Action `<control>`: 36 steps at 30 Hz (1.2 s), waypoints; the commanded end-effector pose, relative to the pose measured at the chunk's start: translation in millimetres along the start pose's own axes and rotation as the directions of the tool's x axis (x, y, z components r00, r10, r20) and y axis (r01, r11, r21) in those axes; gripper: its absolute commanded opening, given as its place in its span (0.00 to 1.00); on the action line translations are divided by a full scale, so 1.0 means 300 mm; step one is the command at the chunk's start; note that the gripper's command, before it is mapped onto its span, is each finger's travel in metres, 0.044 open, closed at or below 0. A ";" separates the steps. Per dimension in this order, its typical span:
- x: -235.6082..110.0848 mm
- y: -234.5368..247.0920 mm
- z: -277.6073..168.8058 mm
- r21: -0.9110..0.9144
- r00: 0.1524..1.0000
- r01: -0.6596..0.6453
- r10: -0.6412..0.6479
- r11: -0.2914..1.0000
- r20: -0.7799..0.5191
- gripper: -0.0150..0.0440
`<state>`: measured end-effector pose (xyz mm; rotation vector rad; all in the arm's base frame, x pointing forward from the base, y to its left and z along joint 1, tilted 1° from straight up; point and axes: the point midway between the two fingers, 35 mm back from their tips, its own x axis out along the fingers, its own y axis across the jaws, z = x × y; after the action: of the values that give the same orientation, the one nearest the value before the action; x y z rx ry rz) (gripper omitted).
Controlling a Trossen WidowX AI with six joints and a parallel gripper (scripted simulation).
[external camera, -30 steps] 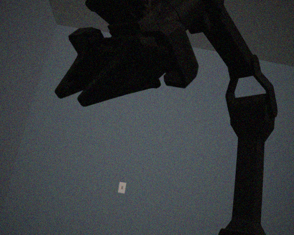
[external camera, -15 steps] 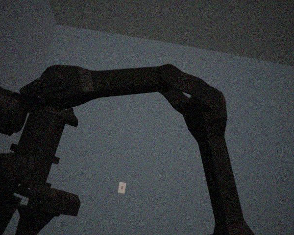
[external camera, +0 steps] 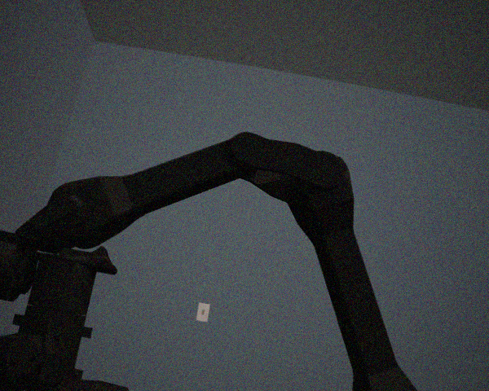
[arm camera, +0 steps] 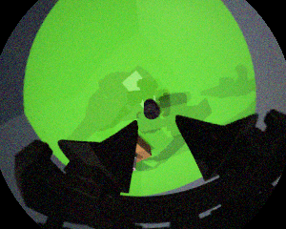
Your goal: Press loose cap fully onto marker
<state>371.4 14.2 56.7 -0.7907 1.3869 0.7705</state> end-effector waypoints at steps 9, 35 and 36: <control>0.082 0.006 -0.002 -0.005 1.000 -0.004 0.004 1.000 0.001 0.68; 0.221 0.008 -0.004 -0.005 1.000 -0.004 0.004 1.000 0.001 0.68; 0.226 0.009 -0.004 -0.005 1.000 -0.004 0.004 1.000 0.001 0.68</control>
<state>372.4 14.5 -4.9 -0.7922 1.3835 0.7697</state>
